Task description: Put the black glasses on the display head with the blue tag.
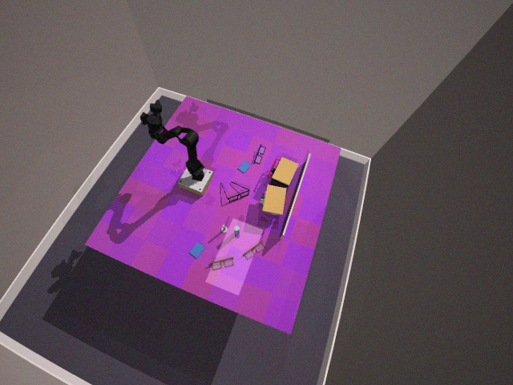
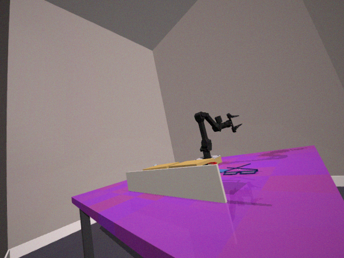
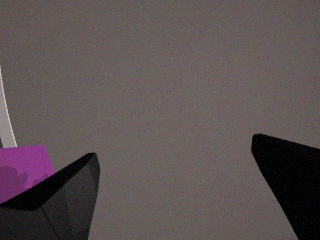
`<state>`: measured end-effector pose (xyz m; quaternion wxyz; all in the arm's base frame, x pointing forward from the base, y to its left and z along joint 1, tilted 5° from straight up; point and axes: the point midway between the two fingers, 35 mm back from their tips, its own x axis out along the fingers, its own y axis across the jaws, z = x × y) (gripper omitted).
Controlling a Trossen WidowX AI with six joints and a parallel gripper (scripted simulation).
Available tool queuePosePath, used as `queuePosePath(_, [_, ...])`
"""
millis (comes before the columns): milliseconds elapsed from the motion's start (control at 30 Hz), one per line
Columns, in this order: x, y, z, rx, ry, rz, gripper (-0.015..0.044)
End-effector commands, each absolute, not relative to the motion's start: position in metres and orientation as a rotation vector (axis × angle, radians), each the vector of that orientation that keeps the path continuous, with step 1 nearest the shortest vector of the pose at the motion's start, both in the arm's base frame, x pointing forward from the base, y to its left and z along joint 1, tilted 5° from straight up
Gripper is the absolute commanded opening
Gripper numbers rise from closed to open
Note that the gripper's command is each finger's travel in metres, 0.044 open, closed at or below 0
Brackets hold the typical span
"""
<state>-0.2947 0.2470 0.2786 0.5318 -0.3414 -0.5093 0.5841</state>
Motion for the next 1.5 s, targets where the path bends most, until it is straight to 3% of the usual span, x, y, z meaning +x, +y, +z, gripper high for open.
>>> queuePosePath(0, [-0.295, 0.247, 0.279, -0.814, -1.215, 1.393, 0.0426])
queuePosePath(233, [-0.295, 0.247, 0.279, -0.814, -1.215, 1.393, 0.044])
queuePosePath(533, [-0.212, 0.339, 0.264, -0.784, -0.87, 1.351, 0.0204])
queuePosePath(900, [-0.085, 0.4, 0.242, -0.7, -0.467, 1.213, 0.02])
queuePosePath(1067, [-0.001, 0.414, 0.223, -0.614, -0.214, 1.111, 0.02])
queuePosePath(1467, [0.202, 0.36, 0.167, -0.225, 0.402, 0.683, 0.02])
